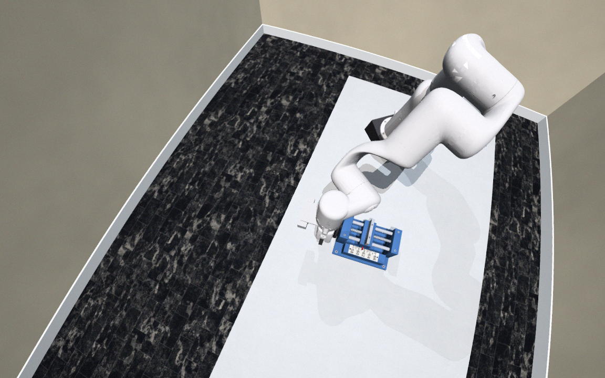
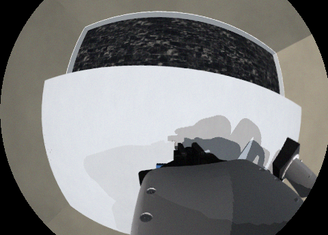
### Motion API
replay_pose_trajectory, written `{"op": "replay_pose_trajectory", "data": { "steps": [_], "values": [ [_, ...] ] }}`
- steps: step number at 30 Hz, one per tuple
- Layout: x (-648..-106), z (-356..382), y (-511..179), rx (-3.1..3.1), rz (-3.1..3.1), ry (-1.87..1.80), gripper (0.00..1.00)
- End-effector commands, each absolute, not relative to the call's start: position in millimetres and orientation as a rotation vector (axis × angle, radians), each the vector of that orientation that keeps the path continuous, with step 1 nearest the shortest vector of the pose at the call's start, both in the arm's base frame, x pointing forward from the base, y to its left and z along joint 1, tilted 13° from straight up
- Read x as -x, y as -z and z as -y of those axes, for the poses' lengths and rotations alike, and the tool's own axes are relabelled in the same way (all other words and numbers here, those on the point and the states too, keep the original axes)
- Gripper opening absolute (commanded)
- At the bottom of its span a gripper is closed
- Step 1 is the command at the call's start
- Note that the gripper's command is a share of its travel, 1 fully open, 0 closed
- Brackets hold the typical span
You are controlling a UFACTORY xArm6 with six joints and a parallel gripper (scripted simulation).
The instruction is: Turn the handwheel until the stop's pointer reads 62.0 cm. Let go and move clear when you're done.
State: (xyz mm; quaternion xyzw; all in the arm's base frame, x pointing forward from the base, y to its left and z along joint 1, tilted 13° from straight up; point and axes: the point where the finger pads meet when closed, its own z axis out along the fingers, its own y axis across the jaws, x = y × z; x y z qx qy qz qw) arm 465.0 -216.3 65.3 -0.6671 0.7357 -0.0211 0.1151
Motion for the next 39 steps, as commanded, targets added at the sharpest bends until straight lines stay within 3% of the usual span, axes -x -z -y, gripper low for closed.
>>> {"op": "replay_pose_trajectory", "data": {
  "steps": [1,39],
  "values": [
    [-465,217,-68,1.955,-2.156,0.063,0.06],
    [-451,219,-91,1.955,-2.156,0.063,0.06]
  ]
}}
